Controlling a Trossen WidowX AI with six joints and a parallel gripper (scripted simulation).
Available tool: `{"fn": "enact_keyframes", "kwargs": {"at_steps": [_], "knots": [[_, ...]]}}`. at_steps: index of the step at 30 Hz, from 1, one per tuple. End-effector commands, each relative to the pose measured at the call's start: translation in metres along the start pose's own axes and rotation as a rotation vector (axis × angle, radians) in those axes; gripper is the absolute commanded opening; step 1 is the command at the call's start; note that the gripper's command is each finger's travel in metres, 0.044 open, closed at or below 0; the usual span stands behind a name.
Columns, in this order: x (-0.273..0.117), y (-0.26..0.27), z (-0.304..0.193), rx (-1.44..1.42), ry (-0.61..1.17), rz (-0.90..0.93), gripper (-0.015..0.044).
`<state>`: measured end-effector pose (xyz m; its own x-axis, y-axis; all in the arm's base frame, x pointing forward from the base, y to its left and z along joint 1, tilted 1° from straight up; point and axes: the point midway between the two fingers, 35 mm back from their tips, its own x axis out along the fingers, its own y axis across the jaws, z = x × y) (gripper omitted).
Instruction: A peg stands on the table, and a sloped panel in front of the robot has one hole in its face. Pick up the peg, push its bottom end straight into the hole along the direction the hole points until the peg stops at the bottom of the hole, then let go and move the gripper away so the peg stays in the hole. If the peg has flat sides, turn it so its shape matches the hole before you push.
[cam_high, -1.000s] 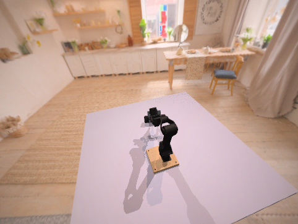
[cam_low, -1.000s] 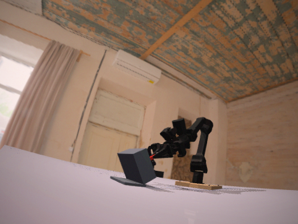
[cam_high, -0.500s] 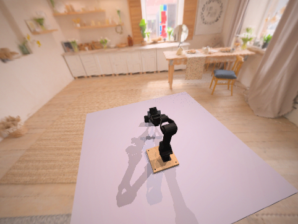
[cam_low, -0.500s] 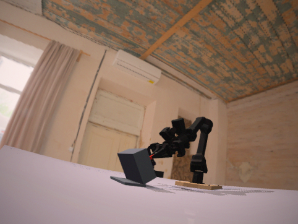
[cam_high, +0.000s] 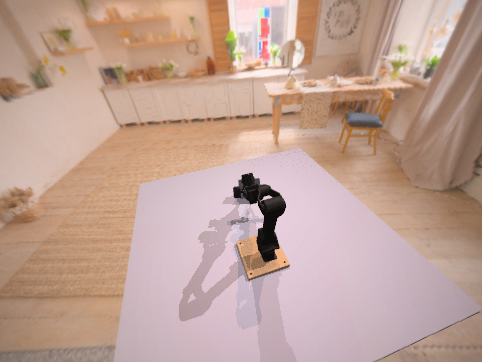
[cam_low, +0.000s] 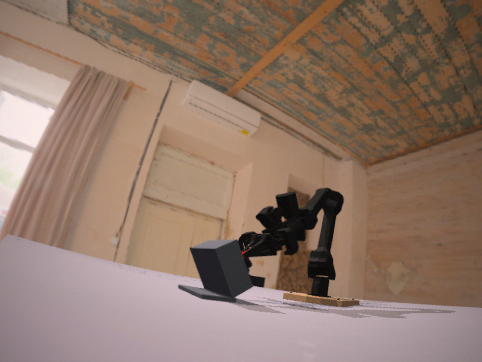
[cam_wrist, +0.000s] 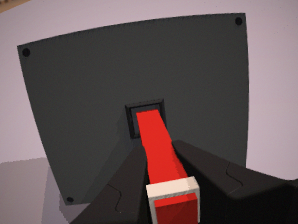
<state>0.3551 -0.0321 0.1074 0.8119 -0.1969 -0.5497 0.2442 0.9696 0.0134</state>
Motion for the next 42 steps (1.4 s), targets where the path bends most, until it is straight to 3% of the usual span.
{"fn": "enact_keyframes", "kwargs": {"at_steps": [1,42], "knots": [[0.002,0.001,0.002,-0.002,-0.006,0.003,0.0],[0.019,0.0,0.002,-0.003,-0.007,0.003,0.0]]}}
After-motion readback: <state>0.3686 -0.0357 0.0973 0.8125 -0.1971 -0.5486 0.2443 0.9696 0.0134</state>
